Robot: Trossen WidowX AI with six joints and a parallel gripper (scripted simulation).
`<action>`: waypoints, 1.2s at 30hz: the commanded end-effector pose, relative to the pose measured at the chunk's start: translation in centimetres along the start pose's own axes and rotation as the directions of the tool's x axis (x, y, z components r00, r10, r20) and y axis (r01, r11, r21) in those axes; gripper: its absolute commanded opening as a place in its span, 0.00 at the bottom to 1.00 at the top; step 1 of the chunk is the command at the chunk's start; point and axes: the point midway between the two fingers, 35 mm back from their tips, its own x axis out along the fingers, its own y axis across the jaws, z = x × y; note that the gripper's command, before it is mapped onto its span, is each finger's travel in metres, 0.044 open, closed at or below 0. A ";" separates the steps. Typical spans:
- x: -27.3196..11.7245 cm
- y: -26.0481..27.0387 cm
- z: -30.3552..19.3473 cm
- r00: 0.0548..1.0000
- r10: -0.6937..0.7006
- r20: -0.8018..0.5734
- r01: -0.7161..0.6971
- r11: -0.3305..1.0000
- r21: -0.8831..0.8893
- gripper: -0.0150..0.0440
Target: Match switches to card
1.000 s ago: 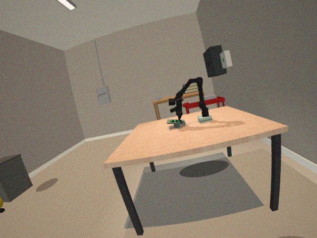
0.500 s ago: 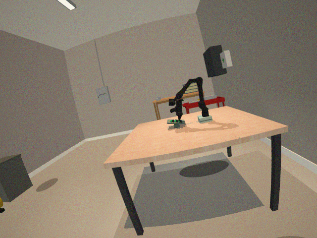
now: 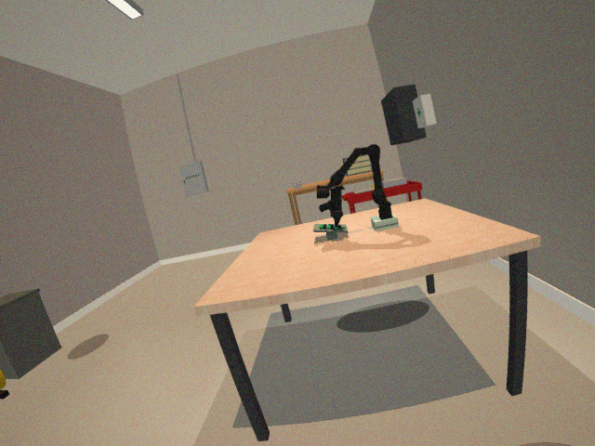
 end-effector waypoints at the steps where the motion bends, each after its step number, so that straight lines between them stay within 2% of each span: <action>1: 0.1 0.0 0.0 1.000 -0.004 0.001 0.004 1.000 0.005 0.25; 10: -0.1 0.0 0.0 1.000 0.000 0.001 0.000 1.000 0.000 0.25; 14: -5.2 0.0 -0.1 1.000 -0.003 0.022 0.003 1.000 0.004 0.25; 16: -6.3 0.0 -0.2 1.000 -0.004 0.026 0.004 1.000 0.005 0.25; 21: -6.3 -0.2 -0.3 1.000 -0.004 0.026 0.004 1.000 0.004 0.25; 25: -6.3 -3.5 -1.8 1.000 -0.008 0.024 0.008 1.000 0.004 0.25; 29: -6.3 -4.1 -2.1 1.000 -0.008 0.024 0.008 1.000 0.004 0.25; 34: -3.0 -4.2 -2.1 0.999 -0.008 0.049 0.008 1.000 0.004 0.25; 36: -2.8 -4.1 -2.1 0.999 -0.008 0.051 0.008 1.000 0.004 0.25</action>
